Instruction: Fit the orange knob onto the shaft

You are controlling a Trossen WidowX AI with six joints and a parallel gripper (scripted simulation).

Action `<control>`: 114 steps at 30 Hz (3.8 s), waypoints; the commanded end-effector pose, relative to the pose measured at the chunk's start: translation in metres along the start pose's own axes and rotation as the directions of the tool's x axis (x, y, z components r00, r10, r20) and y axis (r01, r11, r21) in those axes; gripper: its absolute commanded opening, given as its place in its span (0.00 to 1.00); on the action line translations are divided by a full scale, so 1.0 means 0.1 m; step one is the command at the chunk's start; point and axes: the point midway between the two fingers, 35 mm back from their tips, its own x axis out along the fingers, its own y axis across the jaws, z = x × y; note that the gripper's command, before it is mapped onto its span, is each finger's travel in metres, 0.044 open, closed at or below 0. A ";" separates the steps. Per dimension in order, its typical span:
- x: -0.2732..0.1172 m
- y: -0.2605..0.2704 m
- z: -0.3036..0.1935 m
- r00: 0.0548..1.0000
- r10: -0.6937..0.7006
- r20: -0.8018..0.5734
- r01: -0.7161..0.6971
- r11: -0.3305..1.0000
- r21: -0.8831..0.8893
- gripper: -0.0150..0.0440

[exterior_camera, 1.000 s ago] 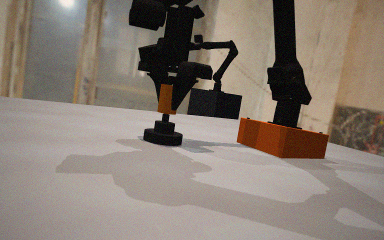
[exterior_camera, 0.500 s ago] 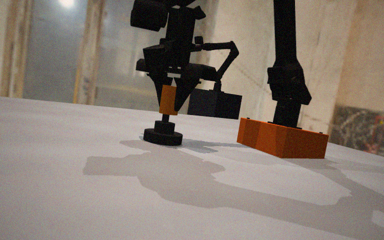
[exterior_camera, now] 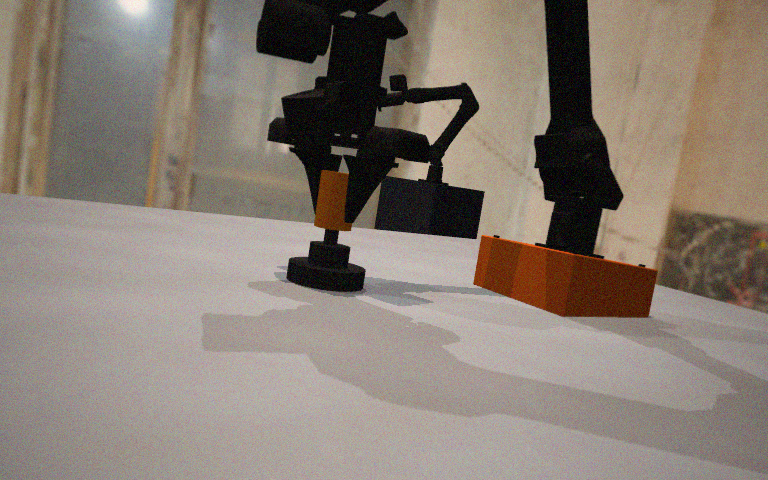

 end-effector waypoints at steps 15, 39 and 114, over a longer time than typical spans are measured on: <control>0.01 0.02 -0.03 1.000 -0.002 0.002 0.002 1.000 -0.005 0.25; -0.01 0.01 -0.01 1.000 -0.002 0.002 0.003 0.977 -0.213 0.25; -0.01 -0.01 0.01 1.000 -0.002 0.002 0.003 0.806 -0.592 0.25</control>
